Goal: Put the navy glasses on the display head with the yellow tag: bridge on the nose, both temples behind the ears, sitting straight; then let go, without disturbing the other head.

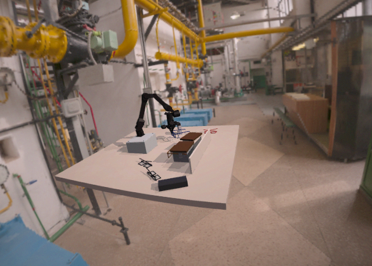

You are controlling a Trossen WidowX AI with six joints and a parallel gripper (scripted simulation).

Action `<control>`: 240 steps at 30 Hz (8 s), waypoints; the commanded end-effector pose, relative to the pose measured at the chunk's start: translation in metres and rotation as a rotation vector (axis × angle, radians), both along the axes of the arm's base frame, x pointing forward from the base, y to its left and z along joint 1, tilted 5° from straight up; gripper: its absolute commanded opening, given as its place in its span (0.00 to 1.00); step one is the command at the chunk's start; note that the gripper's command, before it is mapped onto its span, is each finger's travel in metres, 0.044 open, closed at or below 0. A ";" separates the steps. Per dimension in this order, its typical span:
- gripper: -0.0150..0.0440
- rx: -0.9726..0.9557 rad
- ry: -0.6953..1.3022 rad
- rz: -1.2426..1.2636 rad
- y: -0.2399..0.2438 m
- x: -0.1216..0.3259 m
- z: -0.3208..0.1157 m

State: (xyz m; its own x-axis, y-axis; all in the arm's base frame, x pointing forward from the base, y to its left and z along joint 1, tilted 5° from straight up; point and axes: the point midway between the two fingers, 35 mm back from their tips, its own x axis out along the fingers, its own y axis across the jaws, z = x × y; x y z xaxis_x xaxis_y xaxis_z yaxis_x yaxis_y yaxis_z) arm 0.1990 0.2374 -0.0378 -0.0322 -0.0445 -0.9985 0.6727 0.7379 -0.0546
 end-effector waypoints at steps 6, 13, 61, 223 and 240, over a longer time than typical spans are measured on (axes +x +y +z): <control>0.25 -0.001 -0.008 0.003 -0.009 0.004 0.002; 0.25 -0.001 -0.008 0.003 -0.013 0.007 0.002; 0.25 -0.001 -0.008 0.003 -0.016 0.008 0.006; 0.25 0.007 0.045 1.048 -0.223 0.064 -0.014; 0.25 0.007 0.045 1.048 -0.224 0.061 -0.028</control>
